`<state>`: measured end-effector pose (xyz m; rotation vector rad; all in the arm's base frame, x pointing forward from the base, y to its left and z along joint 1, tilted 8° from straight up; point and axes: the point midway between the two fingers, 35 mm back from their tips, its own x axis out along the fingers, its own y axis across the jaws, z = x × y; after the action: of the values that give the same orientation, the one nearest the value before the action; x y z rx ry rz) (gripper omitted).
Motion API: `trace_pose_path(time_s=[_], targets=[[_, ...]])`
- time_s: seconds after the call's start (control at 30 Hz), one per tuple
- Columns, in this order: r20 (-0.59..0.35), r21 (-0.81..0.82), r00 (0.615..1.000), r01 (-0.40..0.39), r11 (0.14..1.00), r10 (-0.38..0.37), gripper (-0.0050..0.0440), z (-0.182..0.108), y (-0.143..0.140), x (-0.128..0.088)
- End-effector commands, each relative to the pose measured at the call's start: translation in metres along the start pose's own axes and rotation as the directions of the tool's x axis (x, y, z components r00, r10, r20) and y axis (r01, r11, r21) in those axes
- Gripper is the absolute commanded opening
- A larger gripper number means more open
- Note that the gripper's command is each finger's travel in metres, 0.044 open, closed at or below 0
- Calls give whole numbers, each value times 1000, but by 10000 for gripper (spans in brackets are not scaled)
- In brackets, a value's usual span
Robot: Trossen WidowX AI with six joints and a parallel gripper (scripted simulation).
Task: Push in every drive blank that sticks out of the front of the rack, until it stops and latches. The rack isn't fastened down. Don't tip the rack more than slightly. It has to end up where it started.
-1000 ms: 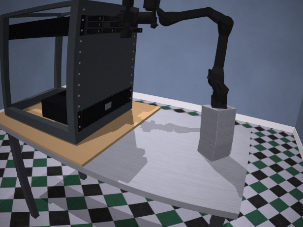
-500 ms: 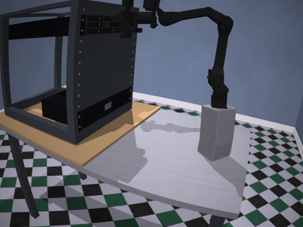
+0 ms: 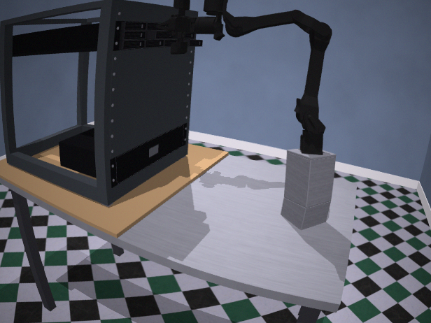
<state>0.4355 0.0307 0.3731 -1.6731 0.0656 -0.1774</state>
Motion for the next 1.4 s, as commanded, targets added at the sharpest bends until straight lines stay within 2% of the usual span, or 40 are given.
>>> trace_pose_path(time_s=[0.0,0.5,0.7,0.77,0.97,1.37], targets=[[-4,12,1000,25,1000,-25,-50,-3,-11,3],[-4,12,1000,25,1000,-25,-50,-3,-11,1],[-4,12,1000,25,1000,-25,-50,-3,-10,-25],[-4,12,1000,25,1000,-25,-50,-3,-10,-25],[-4,12,1000,25,1000,-25,-50,-3,-10,-53],[-4,12,1000,25,1000,-25,-50,-3,-9,-57]])
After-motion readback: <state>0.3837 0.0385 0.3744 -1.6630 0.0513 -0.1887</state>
